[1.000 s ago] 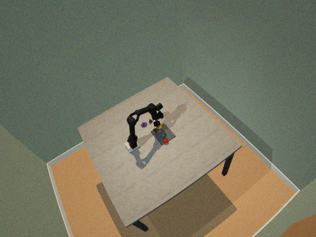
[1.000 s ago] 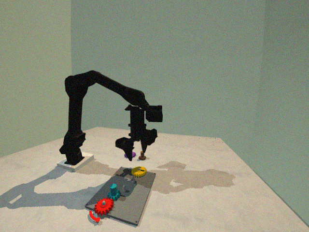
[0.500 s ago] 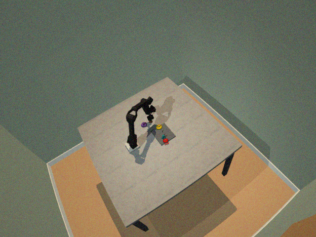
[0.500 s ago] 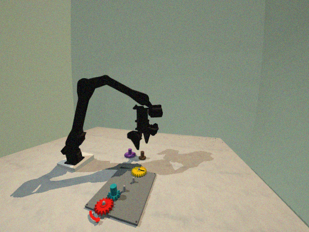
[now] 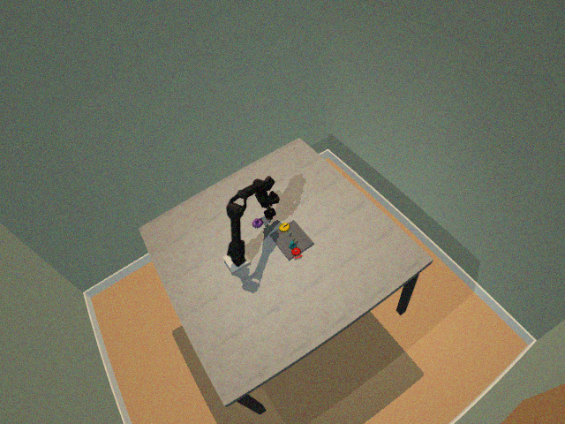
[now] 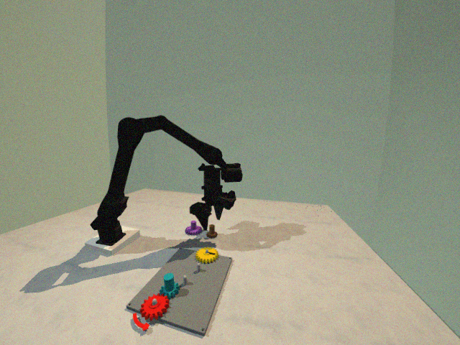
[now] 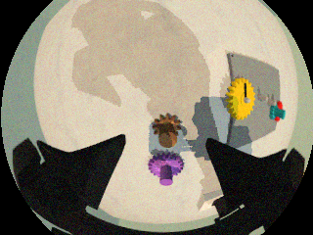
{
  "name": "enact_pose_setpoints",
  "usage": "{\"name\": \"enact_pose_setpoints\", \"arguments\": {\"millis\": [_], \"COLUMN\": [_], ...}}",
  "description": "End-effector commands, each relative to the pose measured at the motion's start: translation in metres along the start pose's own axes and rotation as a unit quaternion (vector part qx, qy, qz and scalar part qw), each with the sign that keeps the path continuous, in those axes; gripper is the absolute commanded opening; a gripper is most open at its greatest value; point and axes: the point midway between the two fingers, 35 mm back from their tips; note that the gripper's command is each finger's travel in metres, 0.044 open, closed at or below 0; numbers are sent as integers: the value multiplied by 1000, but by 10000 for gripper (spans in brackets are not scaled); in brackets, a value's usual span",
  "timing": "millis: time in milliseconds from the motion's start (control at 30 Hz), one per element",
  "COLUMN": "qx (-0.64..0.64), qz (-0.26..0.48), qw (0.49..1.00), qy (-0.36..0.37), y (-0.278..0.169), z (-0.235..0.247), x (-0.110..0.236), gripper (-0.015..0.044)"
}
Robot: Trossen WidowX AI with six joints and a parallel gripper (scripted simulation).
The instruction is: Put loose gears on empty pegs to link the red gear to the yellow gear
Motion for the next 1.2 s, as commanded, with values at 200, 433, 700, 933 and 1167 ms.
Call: {"name": "enact_pose_setpoints", "arguments": {"millis": [200,433,700,933,1167], "qx": [0,0,0,0,0], "qz": [2,2,2,2,2], "qw": [1000,1000,1000,1000,1000], "qy": [-2,-2,-2,-2,-2], "y": [-1,-1,-1,-1,-1], "z": [-2,-2,-2,-2,-2], "x": [-16,-16,-16,-16,-16], "gripper": [440,361,151,46,0]}}
Point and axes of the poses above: the point midway between the two fingers, 35 mm back from their tips, its own x axis back along the fingers, its own z axis across the jaws, y = z × x, and after that the axes turned 2 degrees about -x, right-handed
